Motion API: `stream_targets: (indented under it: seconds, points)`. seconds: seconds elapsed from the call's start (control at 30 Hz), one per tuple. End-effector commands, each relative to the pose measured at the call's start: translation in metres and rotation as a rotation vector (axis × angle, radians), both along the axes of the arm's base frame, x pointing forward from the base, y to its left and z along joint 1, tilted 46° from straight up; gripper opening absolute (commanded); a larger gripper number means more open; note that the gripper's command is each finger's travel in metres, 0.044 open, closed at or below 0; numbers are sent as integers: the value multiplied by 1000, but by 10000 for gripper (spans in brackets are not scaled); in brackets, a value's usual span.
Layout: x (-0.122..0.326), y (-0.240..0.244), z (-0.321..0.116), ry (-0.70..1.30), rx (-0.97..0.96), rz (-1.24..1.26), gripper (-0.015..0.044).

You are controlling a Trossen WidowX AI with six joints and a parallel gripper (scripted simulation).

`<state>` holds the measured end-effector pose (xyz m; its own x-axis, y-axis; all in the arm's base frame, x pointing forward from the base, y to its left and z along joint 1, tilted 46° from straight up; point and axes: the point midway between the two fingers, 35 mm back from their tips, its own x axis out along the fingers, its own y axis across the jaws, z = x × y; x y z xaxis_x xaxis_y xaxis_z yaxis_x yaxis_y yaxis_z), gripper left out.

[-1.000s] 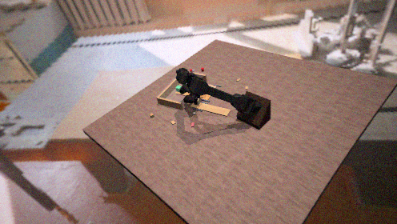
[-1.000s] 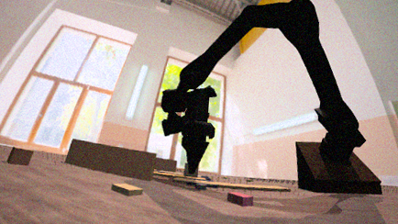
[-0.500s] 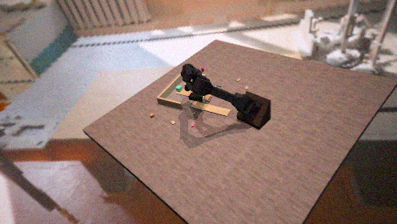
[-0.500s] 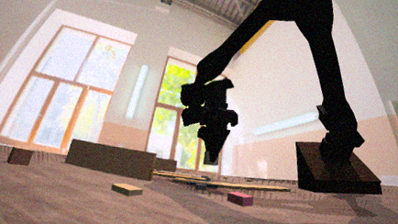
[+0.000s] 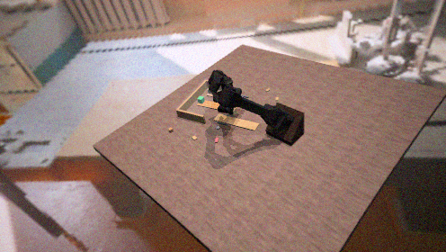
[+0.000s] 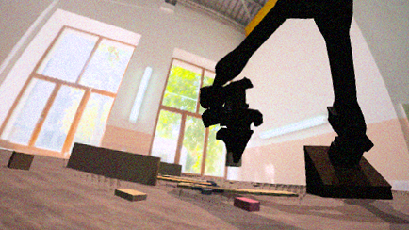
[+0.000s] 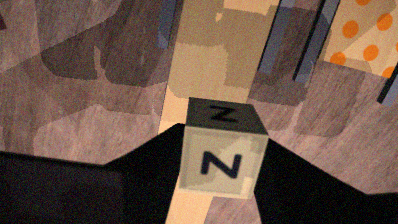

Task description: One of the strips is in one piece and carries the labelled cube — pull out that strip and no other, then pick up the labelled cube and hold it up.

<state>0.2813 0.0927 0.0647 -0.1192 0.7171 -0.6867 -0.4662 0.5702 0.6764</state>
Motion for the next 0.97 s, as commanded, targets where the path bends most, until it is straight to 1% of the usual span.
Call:
stream_targets:
  seconds: [0.0, 0.93]
  points:
    - [3, -18, 17, -20, -6, -7, 0]
    - [3, -21, 20, -20, -6, -7, 0]
